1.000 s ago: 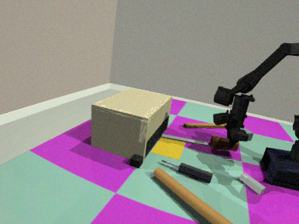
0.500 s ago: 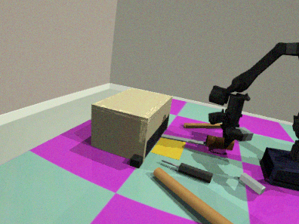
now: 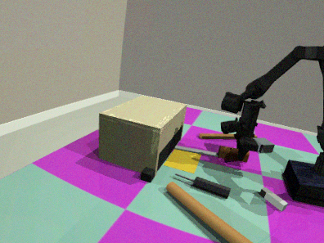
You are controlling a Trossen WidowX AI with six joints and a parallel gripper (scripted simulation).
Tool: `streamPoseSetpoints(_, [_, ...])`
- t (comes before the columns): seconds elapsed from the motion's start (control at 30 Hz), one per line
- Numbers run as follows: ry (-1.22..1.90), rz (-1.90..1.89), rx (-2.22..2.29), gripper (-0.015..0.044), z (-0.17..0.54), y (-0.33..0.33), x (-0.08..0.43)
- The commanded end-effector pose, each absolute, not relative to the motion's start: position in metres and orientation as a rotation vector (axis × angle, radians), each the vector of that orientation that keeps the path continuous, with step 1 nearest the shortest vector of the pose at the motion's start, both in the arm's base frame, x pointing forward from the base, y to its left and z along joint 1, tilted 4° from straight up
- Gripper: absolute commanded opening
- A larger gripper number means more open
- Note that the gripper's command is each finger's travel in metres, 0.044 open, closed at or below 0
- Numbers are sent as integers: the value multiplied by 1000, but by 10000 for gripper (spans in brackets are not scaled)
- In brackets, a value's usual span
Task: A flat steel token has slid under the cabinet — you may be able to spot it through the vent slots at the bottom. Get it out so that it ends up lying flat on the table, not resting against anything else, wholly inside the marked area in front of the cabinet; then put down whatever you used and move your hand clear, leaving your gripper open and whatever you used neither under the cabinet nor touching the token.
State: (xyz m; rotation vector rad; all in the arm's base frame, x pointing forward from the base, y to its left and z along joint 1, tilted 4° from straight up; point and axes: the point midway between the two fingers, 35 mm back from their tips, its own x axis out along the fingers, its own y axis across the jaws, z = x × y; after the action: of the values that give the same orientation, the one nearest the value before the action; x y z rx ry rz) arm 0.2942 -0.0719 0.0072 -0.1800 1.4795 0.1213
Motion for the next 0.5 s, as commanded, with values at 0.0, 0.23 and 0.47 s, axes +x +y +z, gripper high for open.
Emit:
streamPoseSetpoints(0.0, [1479, 116, -178, 0, 8, -71, 301])
streamPoseSetpoints(0.23, [1478, 116, -178, 0, 9, -69, 309])
streamPoseSetpoints(0.47, [1477, 116, -178, 0, 10, -68, 317])
